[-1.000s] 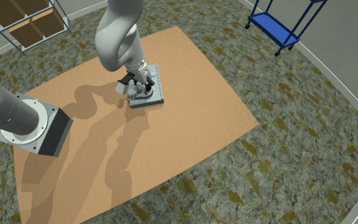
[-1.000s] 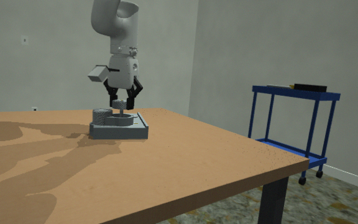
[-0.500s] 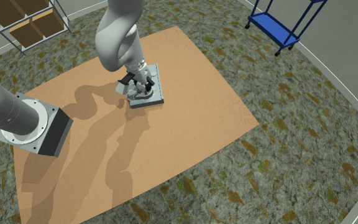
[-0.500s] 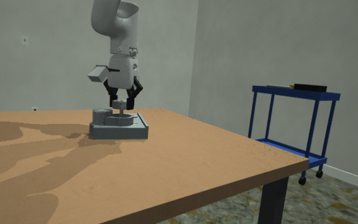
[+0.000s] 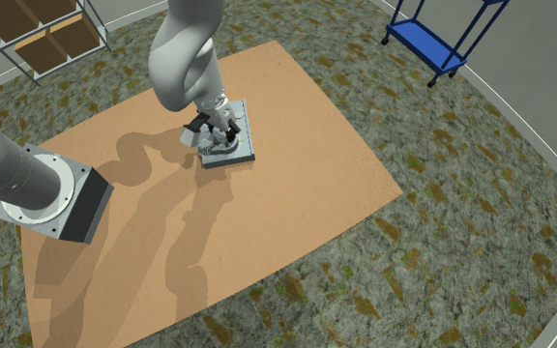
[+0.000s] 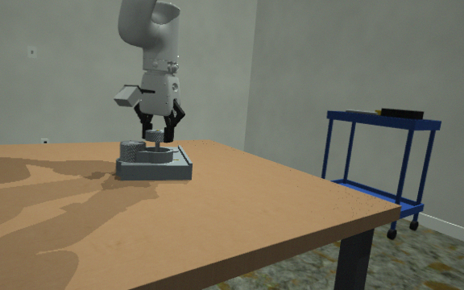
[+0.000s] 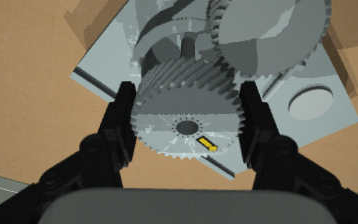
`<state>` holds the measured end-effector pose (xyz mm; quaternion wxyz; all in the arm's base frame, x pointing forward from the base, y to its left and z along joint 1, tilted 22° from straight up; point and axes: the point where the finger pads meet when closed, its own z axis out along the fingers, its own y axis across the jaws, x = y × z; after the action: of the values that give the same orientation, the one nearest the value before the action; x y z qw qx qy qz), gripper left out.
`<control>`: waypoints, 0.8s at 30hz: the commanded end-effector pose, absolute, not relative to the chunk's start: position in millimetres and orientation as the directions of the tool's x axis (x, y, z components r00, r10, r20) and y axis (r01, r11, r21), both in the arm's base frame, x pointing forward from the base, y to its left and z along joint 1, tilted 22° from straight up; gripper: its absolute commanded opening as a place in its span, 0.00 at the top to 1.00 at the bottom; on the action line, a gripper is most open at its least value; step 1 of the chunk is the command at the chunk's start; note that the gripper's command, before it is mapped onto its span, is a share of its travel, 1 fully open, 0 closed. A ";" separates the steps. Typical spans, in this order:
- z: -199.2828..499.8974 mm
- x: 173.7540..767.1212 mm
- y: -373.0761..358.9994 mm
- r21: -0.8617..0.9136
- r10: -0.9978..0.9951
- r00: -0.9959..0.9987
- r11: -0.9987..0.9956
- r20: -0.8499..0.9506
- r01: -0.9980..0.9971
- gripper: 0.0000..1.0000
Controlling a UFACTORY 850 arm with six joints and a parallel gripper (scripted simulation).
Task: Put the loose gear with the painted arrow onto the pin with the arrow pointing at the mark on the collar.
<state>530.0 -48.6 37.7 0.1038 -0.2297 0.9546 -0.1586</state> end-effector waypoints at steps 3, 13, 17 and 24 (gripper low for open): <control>37.6 530.8 -48.6 -0.351 -0.472 -0.873 0.844 -0.126 -0.405 1.00; 35.8 531.3 -49.1 -0.351 -0.472 -0.873 0.844 -0.126 -0.405 1.00; 35.1 531.6 -49.3 -0.351 -0.472 -0.873 0.844 -0.126 -0.405 1.00; 34.3 531.8 -49.6 -0.351 -0.472 -0.873 0.844 -0.126 -0.405 1.00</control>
<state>531.1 -49.6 34.2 0.1038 -0.2297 0.9546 -0.1586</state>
